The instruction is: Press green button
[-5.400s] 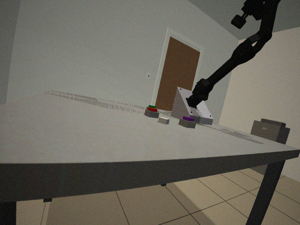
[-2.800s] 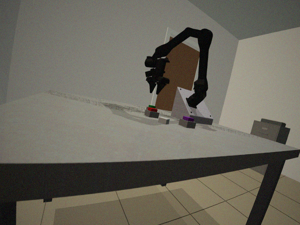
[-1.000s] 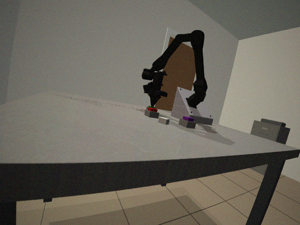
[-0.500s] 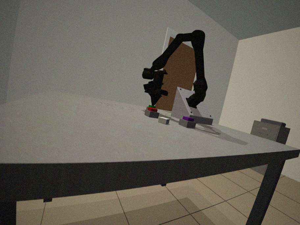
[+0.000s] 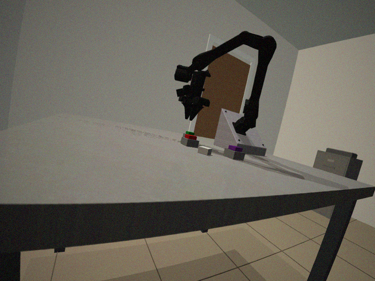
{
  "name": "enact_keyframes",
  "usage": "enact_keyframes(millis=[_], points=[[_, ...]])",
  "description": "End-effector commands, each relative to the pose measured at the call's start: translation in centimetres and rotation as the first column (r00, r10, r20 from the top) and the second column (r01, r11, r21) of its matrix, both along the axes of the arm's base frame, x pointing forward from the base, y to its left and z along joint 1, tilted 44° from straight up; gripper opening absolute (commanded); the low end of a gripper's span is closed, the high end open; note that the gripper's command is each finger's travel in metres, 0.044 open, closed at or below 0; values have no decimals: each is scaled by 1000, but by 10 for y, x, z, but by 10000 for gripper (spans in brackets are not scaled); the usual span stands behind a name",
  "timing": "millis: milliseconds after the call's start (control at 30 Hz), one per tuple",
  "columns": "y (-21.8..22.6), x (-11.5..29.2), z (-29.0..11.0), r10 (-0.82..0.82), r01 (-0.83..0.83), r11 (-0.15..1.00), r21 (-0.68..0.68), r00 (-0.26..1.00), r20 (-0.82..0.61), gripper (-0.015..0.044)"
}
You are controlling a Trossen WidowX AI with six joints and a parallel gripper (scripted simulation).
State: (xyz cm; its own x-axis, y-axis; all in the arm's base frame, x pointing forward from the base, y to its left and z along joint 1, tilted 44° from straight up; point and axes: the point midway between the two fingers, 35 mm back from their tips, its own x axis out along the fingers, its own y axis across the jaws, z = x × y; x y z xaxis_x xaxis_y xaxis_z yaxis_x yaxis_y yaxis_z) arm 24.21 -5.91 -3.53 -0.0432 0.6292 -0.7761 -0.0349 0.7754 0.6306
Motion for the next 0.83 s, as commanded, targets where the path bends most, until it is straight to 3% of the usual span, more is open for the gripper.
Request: enact_keyframes(millis=[0, 133, 467, 800], points=[[38, 26, 53, -11, 11, 1000, -10, 1000, 10, 309], [78, 35, 99, -13, 13, 1000, -3, 1000, 16, 400], [176, -1, 209, 8, -9, 997, 73, 1000, 10, 400], [180, -6, 215, 11, -11, 997, 79, 1000, 8, 400]])
